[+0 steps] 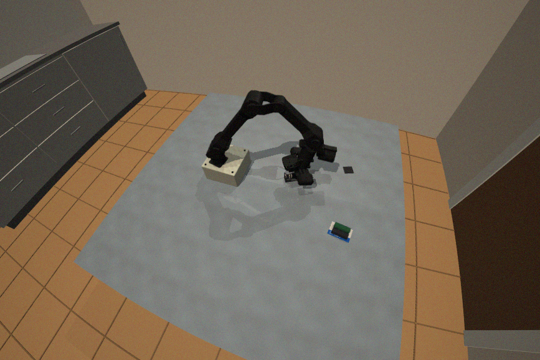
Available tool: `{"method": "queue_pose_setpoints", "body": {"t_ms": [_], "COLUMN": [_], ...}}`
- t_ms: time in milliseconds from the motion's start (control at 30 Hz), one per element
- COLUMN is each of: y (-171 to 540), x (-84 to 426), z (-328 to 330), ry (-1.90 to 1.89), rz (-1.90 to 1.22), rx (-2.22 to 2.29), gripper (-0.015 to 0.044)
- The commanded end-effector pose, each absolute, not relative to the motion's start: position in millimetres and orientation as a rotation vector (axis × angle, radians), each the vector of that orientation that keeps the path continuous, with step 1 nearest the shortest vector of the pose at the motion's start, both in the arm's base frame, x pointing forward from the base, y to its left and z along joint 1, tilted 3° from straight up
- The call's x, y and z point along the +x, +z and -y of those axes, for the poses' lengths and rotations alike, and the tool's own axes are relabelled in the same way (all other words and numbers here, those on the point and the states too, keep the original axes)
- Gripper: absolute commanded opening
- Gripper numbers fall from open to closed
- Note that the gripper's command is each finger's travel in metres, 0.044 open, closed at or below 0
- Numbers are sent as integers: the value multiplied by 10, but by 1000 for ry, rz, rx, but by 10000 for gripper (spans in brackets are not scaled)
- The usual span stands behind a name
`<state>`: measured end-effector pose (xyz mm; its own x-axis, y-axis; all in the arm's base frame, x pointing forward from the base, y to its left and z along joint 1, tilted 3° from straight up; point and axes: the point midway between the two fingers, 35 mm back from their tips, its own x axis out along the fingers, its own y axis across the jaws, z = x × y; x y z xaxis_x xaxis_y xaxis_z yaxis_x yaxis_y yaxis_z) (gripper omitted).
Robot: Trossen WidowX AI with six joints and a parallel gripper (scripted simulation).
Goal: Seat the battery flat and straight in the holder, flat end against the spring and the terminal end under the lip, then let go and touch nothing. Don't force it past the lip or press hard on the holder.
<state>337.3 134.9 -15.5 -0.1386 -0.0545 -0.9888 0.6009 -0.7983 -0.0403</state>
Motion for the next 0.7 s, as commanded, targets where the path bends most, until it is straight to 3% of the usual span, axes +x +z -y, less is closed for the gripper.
{"method": "queue_pose_setpoints", "body": {"t_ms": [0, 667], "y": [-177, -192], "x": [3394, 3351], "z": [-1369, -1344], "ry": [-1962, -1892], "rz": [-633, -665], "rx": [1728, 1805], "gripper": [73, 73]}}
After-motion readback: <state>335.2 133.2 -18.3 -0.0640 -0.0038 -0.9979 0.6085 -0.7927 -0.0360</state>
